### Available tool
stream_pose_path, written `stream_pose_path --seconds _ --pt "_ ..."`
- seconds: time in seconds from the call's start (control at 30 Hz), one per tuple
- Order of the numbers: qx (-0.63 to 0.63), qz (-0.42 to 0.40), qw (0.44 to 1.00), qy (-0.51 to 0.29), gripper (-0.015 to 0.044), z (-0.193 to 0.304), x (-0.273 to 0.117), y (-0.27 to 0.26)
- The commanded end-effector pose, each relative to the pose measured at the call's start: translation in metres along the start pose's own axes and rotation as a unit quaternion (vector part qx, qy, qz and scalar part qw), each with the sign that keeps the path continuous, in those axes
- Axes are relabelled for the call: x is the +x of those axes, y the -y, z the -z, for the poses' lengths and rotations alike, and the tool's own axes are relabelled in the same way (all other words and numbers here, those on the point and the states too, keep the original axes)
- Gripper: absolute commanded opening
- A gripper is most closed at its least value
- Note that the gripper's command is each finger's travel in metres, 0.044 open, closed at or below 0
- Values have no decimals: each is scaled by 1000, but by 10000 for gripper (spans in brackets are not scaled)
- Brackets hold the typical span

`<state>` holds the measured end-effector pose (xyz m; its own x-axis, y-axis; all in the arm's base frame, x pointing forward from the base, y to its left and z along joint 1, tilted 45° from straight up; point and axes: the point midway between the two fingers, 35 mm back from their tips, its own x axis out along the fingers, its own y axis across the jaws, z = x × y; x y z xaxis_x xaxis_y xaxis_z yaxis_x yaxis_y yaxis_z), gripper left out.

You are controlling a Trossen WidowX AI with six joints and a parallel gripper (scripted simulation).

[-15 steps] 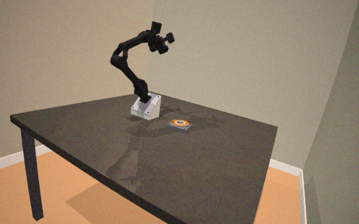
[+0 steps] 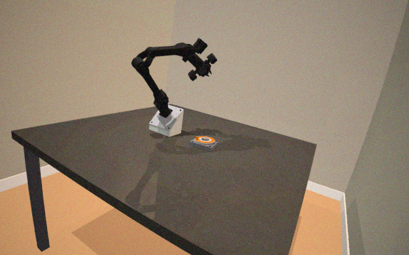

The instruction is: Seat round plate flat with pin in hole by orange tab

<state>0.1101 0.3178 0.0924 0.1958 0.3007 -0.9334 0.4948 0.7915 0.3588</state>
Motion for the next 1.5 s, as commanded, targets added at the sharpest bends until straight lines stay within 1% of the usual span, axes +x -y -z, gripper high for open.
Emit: stream_pose_path --seconds 0.0,0.07,0.17,0.27,0.33,0.37,0.43,0.53,0.6,0.67,1.0,1.33,1.47 --pt "-73 67 991 93 0 -73 18 18" --pt "-89 85 987 108 0 -87 20 23" --pt "-155 171 961 153 0 -143 23 51" --pt "-204 245 933 166 0 -181 22 77" --pt "-217 266 924 167 0 -191 21 84" --pt "-233 293 912 167 0 -202 19 94" --pt "-273 364 877 154 0 -230 13 120" --pt "-325 455 822 112 0 -262 2 156" --pt "-334 470 811 96 0 -266 0 165" --pt "-352 502 786 74 0 -277 -6 179" --pt "-354 507 783 72 0 -277 -6 181" --pt "-354 507 782 72 0 -298 16 214" --pt "-354 508 782 72 0 -299 17 216"
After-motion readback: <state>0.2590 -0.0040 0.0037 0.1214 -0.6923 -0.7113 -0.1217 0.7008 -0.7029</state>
